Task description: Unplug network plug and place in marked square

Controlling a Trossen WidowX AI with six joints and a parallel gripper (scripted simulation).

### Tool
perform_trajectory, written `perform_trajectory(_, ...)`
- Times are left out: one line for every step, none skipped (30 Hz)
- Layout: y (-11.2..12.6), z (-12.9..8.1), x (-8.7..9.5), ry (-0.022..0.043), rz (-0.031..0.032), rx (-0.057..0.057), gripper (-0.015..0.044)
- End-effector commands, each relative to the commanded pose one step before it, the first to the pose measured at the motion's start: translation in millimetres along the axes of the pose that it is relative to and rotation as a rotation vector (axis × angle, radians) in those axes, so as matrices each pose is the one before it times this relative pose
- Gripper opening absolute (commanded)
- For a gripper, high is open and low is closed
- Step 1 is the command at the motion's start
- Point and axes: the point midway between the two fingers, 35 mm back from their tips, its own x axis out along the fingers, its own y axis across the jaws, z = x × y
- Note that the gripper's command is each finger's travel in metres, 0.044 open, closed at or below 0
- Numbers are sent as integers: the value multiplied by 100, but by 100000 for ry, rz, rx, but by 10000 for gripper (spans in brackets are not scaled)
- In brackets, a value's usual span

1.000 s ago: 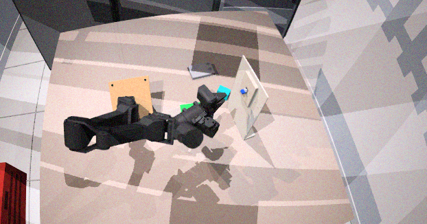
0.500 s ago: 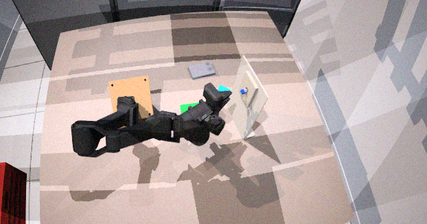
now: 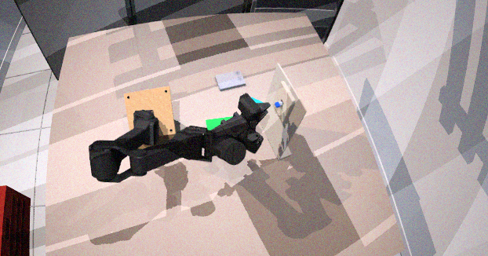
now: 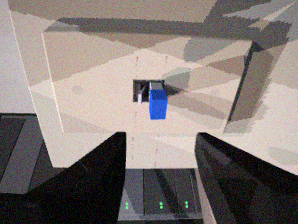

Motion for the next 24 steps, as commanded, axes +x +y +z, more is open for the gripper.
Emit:
perform_trajectory(204, 356, 465, -593, 380, 97, 156)
perform_trajectory(1, 29, 105, -4, 4, 0, 156)
perform_trajectory(1, 29, 106, -4, 4, 0, 156)
perform_trajectory(0, 28, 106, -4, 5, 0, 156)
perform_trajectory(0, 28, 107, -4, 5, 0, 156)
perform_trajectory(0, 27, 107, -5, 5, 0, 156)
perform_trajectory(-1, 26, 107, -5, 5, 0, 156)
perform_trajectory(-1, 26, 108, -5, 5, 0, 156)
perform_trajectory(-1, 25, 108, -5, 5, 0, 156)
perform_trajectory(-2, 24, 108, -5, 5, 0, 156)
perform_trajectory(-2, 24, 109, -5, 5, 0, 156)
perform_trajectory(-2, 23, 109, -5, 5, 0, 156)
perform_trajectory(-2, 23, 110, -5, 5, 0, 156)
perform_trajectory(-3, 22, 110, -5, 5, 0, 156)
perform_trajectory(-3, 21, 110, -5, 5, 0, 156)
perform_trajectory(-3, 21, 111, -5, 5, 0, 156)
perform_trajectory(-4, 20, 111, -5, 5, 0, 156)
perform_trajectory(-4, 19, 111, -5, 5, 0, 156)
perform_trajectory(-4, 19, 112, -5, 5, 0, 156)
perform_trajectory(-5, 18, 112, -5, 6, 0, 156)
perform_trajectory(-5, 17, 112, -5, 6, 0, 156)
perform_trajectory(-5, 17, 112, -5, 6, 1, 156)
perform_trajectory(-6, 16, 113, -5, 6, 1, 156)
perform_trajectory(-6, 15, 113, -5, 6, 1, 156)
